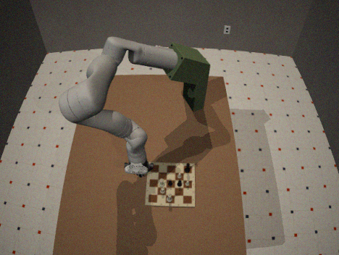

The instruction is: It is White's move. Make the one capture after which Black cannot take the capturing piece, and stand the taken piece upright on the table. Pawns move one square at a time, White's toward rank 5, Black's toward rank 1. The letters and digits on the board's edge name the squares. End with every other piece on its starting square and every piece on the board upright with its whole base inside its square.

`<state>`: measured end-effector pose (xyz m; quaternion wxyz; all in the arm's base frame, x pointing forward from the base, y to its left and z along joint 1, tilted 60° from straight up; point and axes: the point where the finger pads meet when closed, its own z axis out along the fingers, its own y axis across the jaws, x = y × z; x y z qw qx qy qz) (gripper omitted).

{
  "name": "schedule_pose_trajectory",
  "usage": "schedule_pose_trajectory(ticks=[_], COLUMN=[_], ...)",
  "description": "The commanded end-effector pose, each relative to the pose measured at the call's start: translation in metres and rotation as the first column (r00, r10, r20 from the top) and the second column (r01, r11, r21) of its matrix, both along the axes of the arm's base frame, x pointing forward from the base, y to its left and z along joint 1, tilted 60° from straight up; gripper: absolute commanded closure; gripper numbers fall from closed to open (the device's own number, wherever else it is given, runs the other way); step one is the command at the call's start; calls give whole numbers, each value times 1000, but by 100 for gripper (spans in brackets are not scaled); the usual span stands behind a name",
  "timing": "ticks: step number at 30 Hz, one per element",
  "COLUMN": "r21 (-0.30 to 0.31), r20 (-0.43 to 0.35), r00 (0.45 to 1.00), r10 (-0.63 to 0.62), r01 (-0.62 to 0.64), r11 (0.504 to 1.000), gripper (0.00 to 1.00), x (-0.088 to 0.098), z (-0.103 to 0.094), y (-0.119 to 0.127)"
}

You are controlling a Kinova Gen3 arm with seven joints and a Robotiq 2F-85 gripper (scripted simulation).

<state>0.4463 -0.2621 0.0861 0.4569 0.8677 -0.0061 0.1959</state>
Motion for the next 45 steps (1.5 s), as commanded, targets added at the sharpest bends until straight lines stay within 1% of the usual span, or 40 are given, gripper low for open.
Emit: schedule_pose_trajectory(ticks=[1,2,4,5,7,8,10,11,23,27,31,33,41,45], r21=[-2,-2,-2,-2,-2,-2,-2,-2,-2,-2,-2,-2,-1,-1], r20=[4,4,4,4,4,4,4,4,4,4,4,4,4,4], r00=[1000,1000,1000,1000,1000,1000,1000,1000,1000,1000,1000,1000,1000,1000], r10=[5,5,5,5,5,5,5,5,5,3,3,3,3,2], r01=[-5,-5,-5,-5,-5,-5,-5,-5,-5,-3,-3,-3,-3,-2], r11=[1000,1000,1000,1000,1000,1000,1000,1000,1000,1000,1000,1000,1000,1000], gripper=[93,87,87,80,80,73,73,66,66,66,66,66,66,66], x=[3,3,3,3,3,3,3,3,2,0,-6,-6,-20,-26], z=[-1,-1,-1,-1,-1,-1,-1,-1,0,3,10,10,32,40], y=[1,1,1,1,1,1,1,1,1,5,17,17,52,65])
